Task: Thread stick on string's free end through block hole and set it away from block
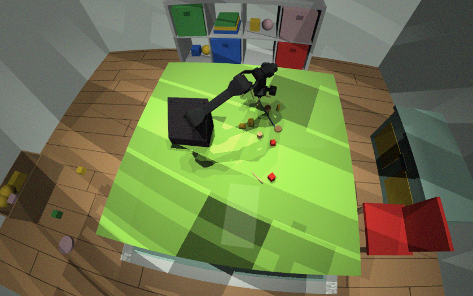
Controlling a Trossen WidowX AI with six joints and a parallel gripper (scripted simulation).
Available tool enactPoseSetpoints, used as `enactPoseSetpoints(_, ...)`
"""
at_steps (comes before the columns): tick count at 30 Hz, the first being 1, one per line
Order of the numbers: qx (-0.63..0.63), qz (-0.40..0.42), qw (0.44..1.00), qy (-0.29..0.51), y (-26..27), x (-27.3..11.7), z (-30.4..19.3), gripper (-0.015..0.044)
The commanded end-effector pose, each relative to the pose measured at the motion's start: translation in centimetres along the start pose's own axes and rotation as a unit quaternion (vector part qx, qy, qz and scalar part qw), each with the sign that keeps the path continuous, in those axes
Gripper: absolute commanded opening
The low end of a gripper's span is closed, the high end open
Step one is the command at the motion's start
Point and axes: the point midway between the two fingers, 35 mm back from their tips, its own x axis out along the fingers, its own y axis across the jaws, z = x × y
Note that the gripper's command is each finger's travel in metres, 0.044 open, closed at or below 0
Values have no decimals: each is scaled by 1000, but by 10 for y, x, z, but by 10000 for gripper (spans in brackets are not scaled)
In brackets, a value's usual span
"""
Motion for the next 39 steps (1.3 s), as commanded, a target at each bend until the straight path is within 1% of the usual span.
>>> enactPoseSetpoints(1, -3, -1, 1000, -4, -5, 6, 4, 0)
enactPoseSetpoints(15, -3, -1, 1000, -9, -15, 18, 11, 0)
enactPoseSetpoints(27, -3, -1, 1000, -4, -15, 18, 11, 0)
enactPoseSetpoints(39, -3, -1, 1000, -4, -13, 17, 24, 0)
